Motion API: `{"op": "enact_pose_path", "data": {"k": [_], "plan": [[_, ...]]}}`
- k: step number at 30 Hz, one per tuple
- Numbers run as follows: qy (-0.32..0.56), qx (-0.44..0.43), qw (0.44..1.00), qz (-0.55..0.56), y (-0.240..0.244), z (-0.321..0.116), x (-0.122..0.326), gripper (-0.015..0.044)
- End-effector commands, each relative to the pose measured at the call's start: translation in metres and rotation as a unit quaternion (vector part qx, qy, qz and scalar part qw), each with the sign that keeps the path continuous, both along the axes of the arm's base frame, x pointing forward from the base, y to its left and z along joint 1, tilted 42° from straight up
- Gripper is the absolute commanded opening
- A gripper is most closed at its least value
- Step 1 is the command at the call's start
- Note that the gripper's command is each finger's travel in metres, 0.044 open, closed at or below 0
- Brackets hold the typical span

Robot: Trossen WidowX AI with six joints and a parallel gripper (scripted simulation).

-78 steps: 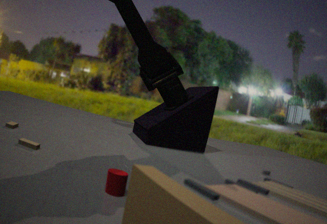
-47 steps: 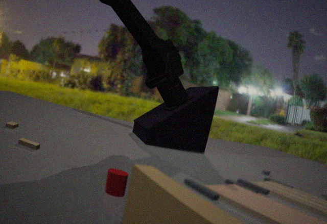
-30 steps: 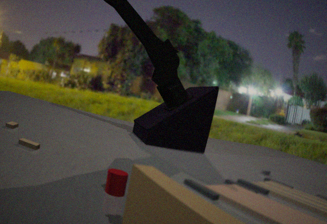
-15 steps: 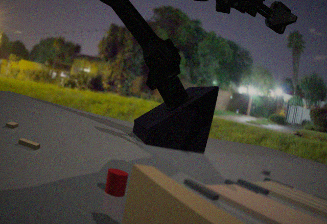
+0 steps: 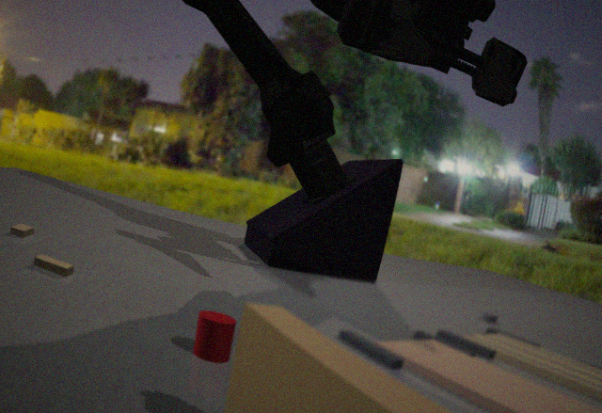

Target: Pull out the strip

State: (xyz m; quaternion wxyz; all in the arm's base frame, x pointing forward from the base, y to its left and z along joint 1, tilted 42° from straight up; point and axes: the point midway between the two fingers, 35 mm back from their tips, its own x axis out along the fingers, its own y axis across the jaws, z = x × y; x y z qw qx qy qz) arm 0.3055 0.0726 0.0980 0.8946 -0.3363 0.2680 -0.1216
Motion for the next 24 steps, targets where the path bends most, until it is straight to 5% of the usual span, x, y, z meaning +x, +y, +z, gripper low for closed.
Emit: {"op": "enact_pose_path", "data": {"k": [1,11,24], "plan": [[-0.001,0.000,1.000,-0.005,-0.003,0.000,-0.001,0.0400],[-0.001,0.000,1.000,-0.005,-0.003,0.000,-0.001,0.0400],[0.211,-0.041,0.973,-0.081,-0.026,-0.037,0.056,0.0059]]}}
